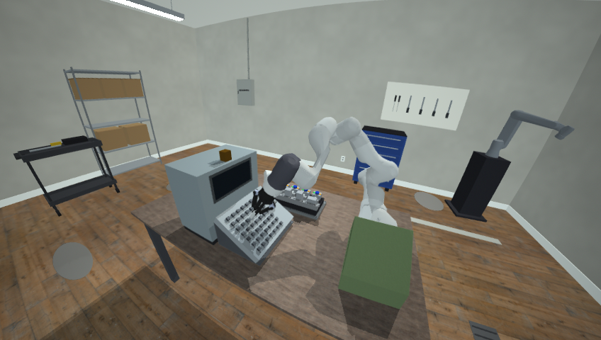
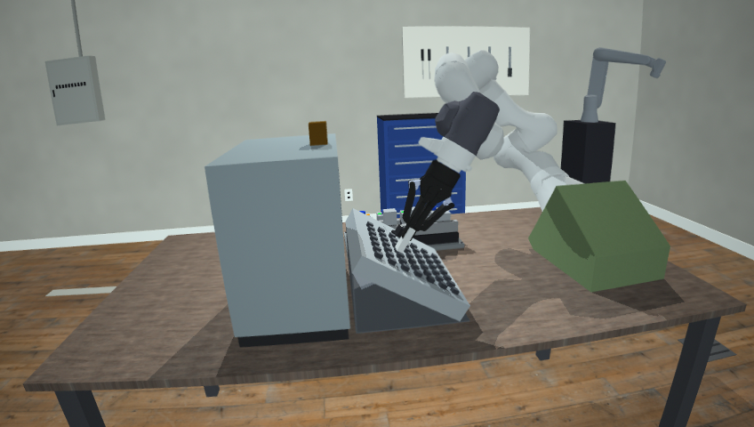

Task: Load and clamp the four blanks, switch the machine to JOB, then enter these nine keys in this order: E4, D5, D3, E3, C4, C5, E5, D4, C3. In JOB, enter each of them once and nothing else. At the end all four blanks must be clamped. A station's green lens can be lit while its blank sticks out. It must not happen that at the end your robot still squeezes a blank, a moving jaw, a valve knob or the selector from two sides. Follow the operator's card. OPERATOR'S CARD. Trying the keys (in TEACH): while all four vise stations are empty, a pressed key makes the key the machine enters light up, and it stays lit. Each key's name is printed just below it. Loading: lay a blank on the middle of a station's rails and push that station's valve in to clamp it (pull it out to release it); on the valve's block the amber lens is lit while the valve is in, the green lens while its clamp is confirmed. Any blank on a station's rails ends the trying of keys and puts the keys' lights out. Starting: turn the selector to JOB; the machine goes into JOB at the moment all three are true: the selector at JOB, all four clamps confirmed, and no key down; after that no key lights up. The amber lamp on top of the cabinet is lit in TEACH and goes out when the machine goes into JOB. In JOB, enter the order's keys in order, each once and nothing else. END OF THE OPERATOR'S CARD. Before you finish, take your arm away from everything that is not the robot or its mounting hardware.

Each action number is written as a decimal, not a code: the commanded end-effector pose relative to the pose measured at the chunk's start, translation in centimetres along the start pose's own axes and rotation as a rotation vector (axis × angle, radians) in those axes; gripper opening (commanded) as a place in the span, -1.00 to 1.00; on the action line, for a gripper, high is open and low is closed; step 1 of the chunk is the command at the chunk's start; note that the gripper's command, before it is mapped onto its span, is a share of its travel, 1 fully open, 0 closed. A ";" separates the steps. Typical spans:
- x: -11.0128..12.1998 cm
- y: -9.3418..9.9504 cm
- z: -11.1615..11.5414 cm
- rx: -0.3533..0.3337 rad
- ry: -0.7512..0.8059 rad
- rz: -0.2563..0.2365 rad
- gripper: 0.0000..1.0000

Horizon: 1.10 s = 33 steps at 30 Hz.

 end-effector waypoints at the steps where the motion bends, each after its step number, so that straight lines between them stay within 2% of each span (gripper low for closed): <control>1: -0.1 -0.3 0.0 -0.002 0.001 -0.002 -1.00; 33: -0.1 0.1 0.0 -0.002 0.001 -0.002 -1.00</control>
Point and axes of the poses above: the point where the finger pads meet when closed, its own y axis back along the fingers, its own x axis across the jaws, z = x × y, the point moved 5 cm from there along y, back along the fingers, and after that the axes turned 4 degrees about -y, right-handed, at the moved point
